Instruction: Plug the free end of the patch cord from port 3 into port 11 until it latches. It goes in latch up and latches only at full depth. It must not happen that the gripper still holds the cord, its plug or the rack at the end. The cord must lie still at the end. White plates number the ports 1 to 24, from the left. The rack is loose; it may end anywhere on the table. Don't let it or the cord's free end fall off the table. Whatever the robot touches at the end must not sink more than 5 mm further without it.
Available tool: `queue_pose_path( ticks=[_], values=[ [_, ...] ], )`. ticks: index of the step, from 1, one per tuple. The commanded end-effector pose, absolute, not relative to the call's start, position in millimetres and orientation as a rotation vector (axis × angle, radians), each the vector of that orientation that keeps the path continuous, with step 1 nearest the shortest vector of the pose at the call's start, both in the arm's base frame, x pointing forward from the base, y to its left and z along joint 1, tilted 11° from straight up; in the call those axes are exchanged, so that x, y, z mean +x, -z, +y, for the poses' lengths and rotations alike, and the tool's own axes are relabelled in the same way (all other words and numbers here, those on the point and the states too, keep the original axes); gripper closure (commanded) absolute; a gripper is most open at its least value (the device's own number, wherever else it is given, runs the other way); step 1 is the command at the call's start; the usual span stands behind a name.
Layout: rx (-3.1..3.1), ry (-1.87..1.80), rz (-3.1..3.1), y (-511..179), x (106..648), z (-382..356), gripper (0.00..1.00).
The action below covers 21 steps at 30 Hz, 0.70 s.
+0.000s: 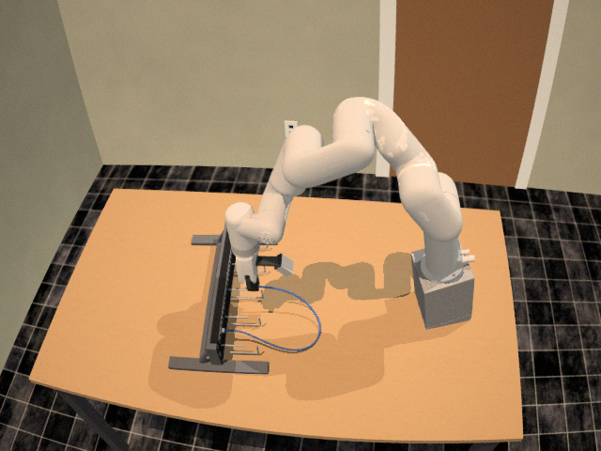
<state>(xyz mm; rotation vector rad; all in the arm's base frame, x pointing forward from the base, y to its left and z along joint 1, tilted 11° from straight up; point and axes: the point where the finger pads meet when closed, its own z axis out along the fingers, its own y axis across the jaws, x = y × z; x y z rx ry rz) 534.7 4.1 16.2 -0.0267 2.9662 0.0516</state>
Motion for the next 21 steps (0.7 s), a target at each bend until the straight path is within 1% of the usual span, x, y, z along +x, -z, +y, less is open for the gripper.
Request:
queue_pose_path(
  ticks=[1,21],
  values=[
    [-0.027,-0.051,2.962,-15,541,4,1.00],
    [-0.027,-0.051,2.962,1,565,4,1.00]
  ],
)
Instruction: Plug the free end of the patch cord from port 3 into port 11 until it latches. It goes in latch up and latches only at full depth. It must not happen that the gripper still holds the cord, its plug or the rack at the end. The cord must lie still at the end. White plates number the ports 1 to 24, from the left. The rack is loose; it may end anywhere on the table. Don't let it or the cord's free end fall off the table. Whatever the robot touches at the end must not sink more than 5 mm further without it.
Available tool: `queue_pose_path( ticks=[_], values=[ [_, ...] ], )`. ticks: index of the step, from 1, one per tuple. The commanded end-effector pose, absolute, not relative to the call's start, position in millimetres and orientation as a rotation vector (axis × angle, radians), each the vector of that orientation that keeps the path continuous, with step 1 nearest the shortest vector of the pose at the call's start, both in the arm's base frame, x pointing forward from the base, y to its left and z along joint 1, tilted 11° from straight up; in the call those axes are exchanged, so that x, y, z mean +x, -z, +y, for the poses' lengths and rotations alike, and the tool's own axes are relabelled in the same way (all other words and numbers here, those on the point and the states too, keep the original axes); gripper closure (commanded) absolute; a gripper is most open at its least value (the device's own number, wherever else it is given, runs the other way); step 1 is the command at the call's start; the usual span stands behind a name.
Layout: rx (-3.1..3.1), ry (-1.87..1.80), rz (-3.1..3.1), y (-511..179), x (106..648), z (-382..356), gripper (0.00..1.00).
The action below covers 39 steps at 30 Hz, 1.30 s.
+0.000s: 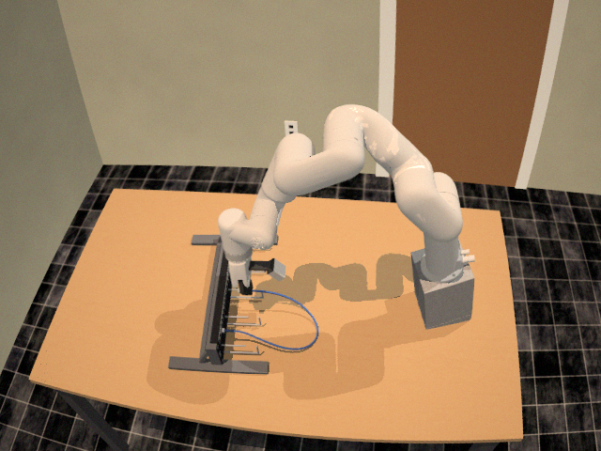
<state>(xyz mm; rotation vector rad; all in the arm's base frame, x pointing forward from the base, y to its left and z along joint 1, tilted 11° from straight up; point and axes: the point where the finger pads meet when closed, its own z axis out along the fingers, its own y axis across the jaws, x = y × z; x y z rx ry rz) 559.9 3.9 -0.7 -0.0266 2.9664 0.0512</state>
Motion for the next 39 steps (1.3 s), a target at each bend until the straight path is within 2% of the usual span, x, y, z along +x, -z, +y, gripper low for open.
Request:
queue_pose_path(
  ticks=[1,39],
  values=[
    [-0.027,-0.051,2.962,1,565,4,1.00],
    [-0.026,-0.051,2.962,1,577,4,1.00]
  ],
)
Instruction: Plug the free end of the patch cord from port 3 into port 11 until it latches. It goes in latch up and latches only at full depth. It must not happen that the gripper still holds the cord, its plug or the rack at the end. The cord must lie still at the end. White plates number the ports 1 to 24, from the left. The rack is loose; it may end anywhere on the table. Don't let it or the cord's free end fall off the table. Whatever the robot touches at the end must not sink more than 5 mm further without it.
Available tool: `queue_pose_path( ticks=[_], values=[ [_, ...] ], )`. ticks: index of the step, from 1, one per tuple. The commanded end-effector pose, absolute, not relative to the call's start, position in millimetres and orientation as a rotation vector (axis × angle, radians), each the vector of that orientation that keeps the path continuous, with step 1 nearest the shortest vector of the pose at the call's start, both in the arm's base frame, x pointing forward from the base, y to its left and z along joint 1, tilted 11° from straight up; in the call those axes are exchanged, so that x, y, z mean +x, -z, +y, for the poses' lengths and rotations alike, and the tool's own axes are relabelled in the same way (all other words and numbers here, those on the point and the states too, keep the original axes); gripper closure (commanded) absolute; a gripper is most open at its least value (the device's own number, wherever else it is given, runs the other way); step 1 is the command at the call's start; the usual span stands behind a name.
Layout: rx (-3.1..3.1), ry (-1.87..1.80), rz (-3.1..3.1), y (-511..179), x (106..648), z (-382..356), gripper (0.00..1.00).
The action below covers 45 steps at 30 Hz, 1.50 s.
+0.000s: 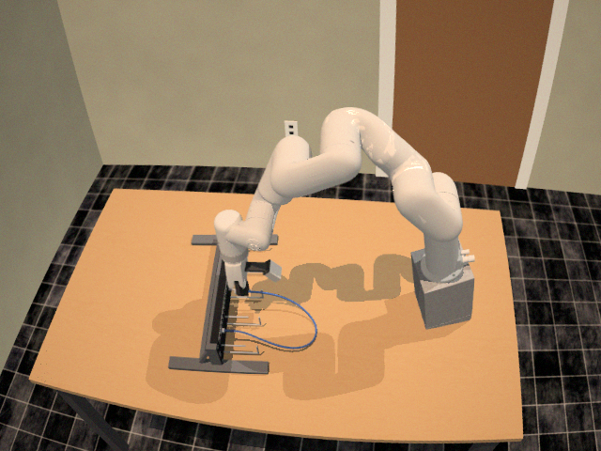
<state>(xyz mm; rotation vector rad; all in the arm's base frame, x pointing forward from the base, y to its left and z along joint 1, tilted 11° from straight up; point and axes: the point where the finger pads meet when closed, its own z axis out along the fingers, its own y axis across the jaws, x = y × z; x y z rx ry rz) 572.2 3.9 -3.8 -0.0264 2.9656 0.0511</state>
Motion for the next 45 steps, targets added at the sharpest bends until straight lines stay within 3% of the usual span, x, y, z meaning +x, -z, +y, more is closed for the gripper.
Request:
queue_pose_path(
  ticks=[1,45],
  values=[
    [-0.026,-0.051,2.962,1,578,4,1.00],
    [-0.026,-0.051,2.961,-2,596,4,1.00]
  ],
)
